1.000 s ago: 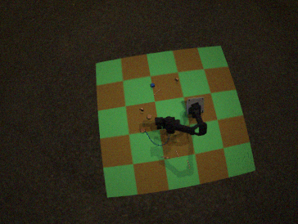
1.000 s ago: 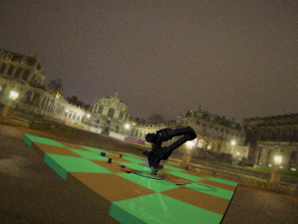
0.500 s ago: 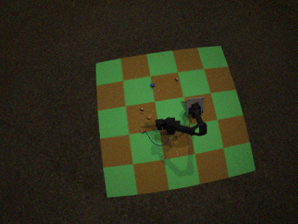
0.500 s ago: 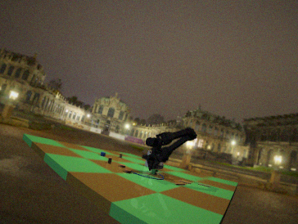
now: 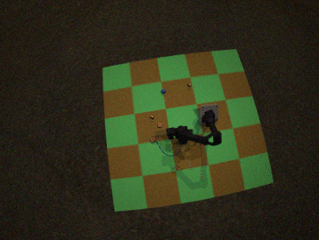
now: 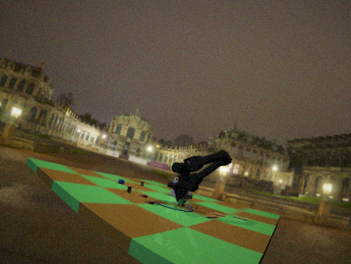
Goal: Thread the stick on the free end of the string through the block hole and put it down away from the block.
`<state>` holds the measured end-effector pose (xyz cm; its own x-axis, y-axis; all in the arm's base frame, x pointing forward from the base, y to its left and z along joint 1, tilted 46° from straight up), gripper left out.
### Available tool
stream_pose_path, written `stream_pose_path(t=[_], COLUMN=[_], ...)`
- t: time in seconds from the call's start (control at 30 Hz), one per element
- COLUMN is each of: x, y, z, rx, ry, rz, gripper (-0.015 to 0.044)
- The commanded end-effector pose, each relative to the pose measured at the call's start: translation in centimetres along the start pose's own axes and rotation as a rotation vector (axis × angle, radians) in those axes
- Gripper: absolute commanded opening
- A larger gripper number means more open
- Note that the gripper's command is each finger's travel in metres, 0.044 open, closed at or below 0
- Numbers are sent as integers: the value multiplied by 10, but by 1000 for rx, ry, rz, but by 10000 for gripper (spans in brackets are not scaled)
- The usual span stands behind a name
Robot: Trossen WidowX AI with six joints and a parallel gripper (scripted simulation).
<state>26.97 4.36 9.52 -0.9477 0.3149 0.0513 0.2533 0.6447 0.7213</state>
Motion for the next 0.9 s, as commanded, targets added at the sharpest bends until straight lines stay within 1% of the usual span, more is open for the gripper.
stream_pose_path(t=[0.0,0.2,0.43,0.87], x=[0,-1,-1,-2], y=[0,-1,-5,-25], z=[0,3,3,3], rx=[-13,-93,-93,-92], ry=[2,4,3,0], rz=[-1,-7,-8,-8], gripper=[0,0,0,0])
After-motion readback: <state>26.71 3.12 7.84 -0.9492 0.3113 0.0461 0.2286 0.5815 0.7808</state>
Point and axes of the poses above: the point midway between the two fingers, 35 mm back from their tips, its own z axis out along the fingers, its own x axis across the jaws, y = z × x, the point moved 1 cm from there along -z, back along the fingers, and after that the axes turned 4 degrees about z, right-handed, at the moved point
